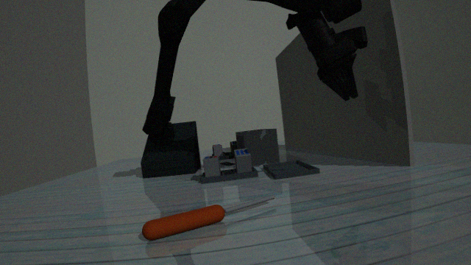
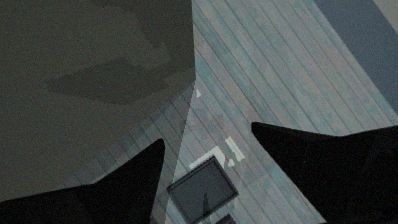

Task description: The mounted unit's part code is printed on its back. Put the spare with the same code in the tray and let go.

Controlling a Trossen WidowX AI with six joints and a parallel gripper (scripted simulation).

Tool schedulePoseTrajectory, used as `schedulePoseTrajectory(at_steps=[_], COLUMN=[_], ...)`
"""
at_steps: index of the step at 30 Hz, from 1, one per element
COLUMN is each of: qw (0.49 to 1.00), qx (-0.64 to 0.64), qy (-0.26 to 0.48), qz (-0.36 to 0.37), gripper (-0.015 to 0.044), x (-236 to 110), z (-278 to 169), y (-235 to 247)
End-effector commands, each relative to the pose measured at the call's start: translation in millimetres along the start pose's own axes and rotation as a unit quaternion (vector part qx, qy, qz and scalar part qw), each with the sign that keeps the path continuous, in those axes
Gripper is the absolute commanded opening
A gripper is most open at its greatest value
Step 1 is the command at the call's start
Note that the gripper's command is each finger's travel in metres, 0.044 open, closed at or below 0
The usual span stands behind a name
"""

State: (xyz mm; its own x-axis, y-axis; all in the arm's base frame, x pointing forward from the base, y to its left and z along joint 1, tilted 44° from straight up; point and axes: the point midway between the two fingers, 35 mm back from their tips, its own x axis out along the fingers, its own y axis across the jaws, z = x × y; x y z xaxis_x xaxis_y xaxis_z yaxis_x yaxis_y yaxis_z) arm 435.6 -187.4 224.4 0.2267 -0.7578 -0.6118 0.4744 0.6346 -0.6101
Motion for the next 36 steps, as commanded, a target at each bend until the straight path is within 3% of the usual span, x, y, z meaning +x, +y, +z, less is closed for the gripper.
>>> schedulePoseTrajectory(at_steps=[1,9,16,36], qw=[0.998,0.983,0.956,0.95], qx=[-0.037,-0.133,-0.243,-0.261], qy=[0.04,0.11,0.161,0.167], qz=[0.039,0.068,0.041,0.033], gripper=[0.044,0.044,0.044,0.044], x=[-12.2,-50.6,-97.2,-104.1], z=[-22.5,-81.4,-151.3,-161.8], y=[62.0,162.1,229.6,236.6])
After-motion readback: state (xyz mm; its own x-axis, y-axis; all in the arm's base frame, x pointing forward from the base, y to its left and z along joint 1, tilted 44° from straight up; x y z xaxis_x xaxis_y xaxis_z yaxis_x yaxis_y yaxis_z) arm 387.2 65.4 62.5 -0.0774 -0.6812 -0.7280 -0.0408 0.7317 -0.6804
